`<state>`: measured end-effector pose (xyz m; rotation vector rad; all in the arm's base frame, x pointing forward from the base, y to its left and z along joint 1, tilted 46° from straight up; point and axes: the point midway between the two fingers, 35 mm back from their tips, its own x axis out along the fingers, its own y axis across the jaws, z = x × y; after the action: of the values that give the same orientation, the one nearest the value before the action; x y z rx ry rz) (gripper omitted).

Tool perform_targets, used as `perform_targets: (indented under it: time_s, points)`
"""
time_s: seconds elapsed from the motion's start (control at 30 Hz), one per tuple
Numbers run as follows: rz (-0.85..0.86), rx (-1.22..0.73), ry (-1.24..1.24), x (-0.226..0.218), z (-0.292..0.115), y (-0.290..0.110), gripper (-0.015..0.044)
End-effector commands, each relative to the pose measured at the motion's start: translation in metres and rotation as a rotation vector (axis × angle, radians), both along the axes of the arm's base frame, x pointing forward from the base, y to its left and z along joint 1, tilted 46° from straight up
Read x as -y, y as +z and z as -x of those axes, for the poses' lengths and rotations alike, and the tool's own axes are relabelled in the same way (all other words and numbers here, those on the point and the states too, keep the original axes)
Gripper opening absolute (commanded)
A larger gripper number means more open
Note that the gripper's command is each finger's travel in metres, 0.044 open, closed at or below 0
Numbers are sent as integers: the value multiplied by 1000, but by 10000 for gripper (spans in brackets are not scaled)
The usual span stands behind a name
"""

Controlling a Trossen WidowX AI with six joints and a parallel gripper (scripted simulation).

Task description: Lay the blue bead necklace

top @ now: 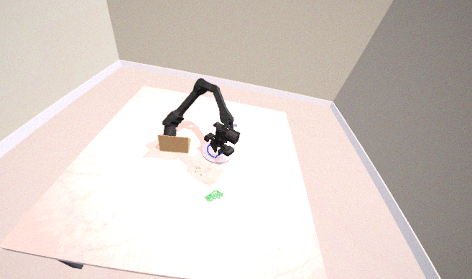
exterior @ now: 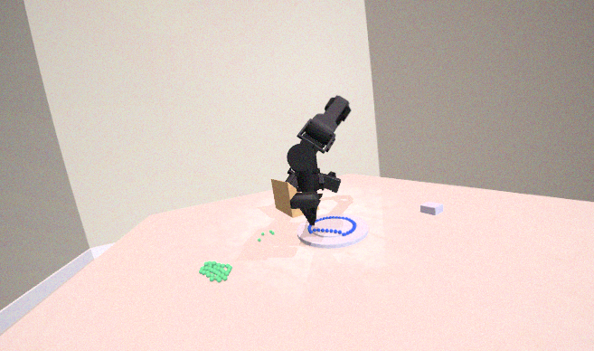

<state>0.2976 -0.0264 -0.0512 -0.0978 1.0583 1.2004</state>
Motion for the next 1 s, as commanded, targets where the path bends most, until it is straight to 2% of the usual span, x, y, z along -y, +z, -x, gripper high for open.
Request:
perform_targets:
  time_s: [0.0,0.43,0.6,0.97]
  points:
    - [-5,-4,-3,-5,1,-4,120]
    - [-8,-6,-1,-19,3,-16,120]
    - [-4,-4,4,-17,2,-15,0]
    - [-4,-4,4,-17,2,-15,0]
